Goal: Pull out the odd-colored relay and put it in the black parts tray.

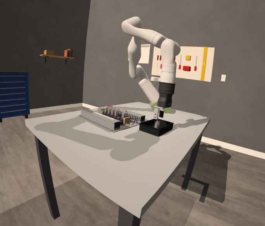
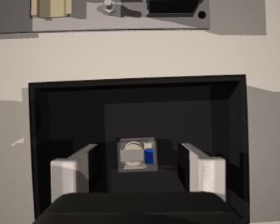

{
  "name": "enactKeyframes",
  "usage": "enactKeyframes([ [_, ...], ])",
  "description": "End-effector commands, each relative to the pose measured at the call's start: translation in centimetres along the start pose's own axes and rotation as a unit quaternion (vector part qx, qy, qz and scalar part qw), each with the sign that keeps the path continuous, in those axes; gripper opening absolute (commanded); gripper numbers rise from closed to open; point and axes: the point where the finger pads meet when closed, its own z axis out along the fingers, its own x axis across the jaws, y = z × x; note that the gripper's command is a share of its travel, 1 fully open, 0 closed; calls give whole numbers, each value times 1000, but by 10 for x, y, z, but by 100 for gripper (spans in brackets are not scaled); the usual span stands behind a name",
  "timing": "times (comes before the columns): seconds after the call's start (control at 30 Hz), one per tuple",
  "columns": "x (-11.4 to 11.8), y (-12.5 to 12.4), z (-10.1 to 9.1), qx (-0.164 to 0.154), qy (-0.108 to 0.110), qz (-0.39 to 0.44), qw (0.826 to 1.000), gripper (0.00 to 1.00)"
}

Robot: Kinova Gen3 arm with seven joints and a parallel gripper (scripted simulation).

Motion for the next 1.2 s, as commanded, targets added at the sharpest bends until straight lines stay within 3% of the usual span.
enactKeyframes([
  [0.0, 0, 1, -12, -1, -1, 0, 1000, 98],
  [0.27, 0, 1, -58, -1, -1, 0, 1000, 98],
  [0.47, 0, 1, -72, -1, -1, 0, 1000, 98],
  [1.17, 0, 1, -74, -1, -1, 0, 1000, 98],
])
